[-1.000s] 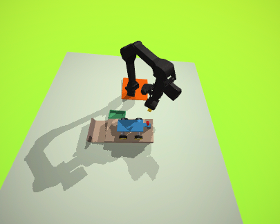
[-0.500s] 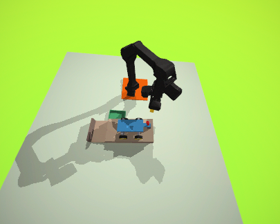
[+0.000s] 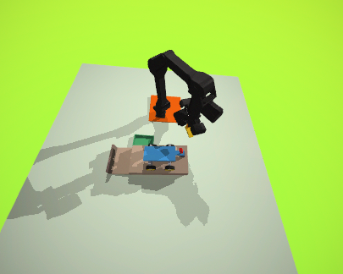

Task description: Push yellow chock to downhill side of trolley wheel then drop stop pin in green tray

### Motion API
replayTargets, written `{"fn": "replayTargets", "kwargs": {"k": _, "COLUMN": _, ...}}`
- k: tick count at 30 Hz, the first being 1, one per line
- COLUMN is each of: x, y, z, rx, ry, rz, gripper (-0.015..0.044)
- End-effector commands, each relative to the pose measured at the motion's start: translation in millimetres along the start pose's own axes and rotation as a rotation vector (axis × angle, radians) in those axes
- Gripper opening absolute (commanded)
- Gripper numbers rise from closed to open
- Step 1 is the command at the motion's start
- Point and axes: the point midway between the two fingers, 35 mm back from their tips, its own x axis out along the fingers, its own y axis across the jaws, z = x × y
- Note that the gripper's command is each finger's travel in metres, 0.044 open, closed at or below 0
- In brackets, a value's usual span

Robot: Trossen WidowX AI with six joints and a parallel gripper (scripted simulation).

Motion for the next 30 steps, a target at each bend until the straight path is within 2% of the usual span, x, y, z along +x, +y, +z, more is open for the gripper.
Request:
{"fn": "replayTargets", "kwargs": {"k": 1, "x": -0.1, "y": -0.2, "z": -0.2, "rx": -0.140, "ry": 0.001, "rz": -0.002, "gripper": 0.0000}}
{"fn": "replayTargets", "kwargs": {"k": 7, "x": -0.1, "y": -0.2, "z": -0.2, "rx": -0.254, "ry": 0.001, "rz": -0.002, "gripper": 0.0000}}
{"fn": "replayTargets", "kwargs": {"k": 30, "x": -0.2, "y": -0.2, "z": -0.2, "rx": -1.046, "ry": 0.002, "rz": 0.000, "gripper": 0.0000}}
